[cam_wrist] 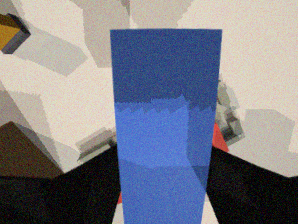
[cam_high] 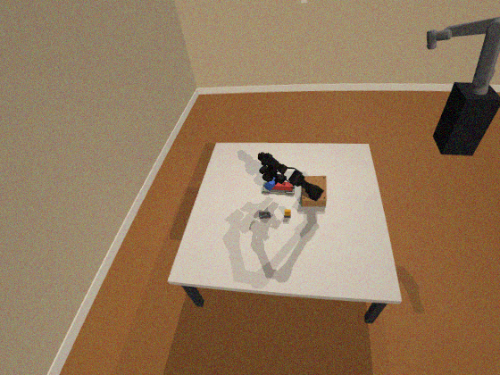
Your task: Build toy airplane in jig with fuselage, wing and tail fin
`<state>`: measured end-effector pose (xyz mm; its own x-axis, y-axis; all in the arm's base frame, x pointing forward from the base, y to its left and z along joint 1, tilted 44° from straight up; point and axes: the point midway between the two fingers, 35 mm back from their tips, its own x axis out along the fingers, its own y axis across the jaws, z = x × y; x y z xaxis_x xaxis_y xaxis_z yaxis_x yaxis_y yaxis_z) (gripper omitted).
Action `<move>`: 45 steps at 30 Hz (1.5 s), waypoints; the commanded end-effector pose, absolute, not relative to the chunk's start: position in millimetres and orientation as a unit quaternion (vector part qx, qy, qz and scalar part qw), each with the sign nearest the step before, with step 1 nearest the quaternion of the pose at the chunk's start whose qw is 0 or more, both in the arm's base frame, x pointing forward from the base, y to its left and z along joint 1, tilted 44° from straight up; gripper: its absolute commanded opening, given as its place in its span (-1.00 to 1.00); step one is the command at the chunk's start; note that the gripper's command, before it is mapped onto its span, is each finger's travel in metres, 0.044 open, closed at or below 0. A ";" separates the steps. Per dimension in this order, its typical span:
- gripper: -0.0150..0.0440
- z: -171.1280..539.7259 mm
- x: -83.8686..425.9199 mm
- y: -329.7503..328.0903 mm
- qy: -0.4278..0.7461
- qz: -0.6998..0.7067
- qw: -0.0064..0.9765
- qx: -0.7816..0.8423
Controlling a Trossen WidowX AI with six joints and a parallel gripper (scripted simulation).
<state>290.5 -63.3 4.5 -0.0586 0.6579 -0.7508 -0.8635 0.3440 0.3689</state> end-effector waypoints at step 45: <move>0.18 -62.7 228.4 -102.0 0.298 0.669 0.627 -0.268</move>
